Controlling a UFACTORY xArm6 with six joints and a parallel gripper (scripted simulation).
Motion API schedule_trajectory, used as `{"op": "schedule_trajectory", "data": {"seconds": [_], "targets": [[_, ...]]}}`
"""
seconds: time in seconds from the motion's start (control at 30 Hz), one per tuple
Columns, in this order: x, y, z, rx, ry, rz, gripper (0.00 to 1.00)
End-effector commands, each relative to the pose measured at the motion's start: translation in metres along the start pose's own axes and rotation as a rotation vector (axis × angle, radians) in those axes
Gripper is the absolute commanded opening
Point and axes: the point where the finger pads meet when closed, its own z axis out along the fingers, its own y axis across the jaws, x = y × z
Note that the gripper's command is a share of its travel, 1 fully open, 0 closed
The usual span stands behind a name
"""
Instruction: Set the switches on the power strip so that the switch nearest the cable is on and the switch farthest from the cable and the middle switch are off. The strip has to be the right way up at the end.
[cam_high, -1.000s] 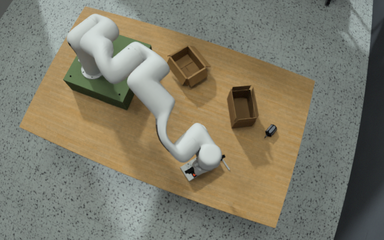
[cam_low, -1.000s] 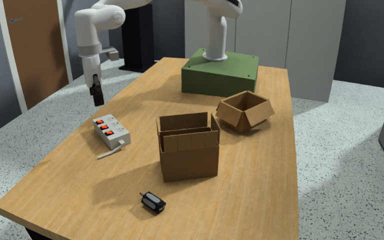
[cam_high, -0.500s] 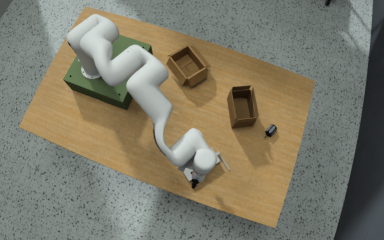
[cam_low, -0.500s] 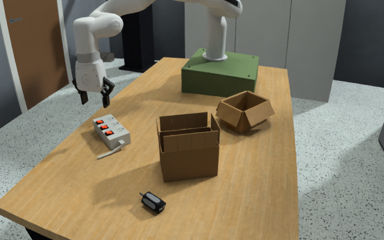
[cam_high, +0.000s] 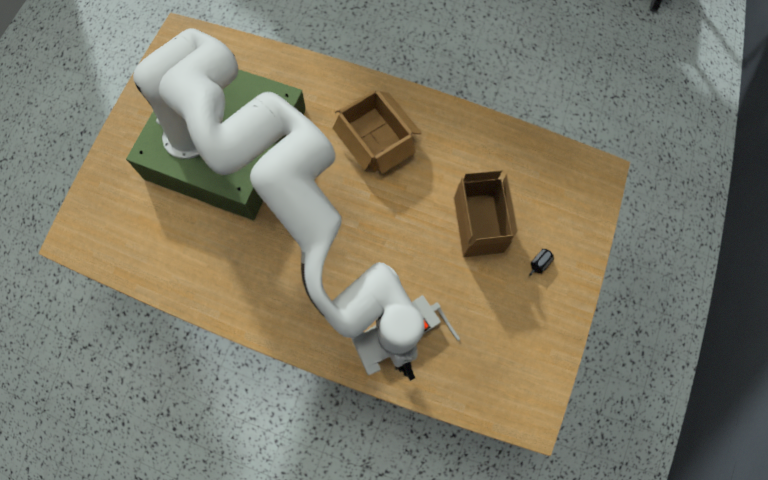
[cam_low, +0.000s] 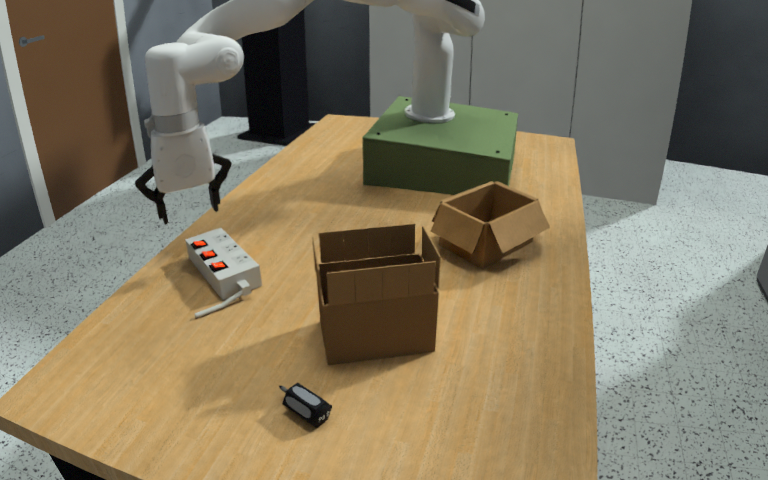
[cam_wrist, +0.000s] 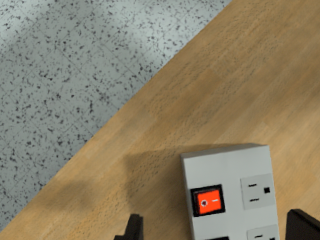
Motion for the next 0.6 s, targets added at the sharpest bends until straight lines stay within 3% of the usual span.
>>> {"op": "schedule_trajectory", "data": {"seconds": [0.0,0.2,0.23,0.57], "targets": [[0.0007,-0.0021,-0.0019,0.003,-0.030,-0.130,1.00],[0.0009,-0.0021,-0.0017,0.003,-0.030,-0.137,1.00],[0.0009,-0.0021,-0.0017,0.003,-0.030,-0.137,0.00],[0.0009,-0.0021,-0.0017,0.003,-0.030,-0.137,0.00]]}}
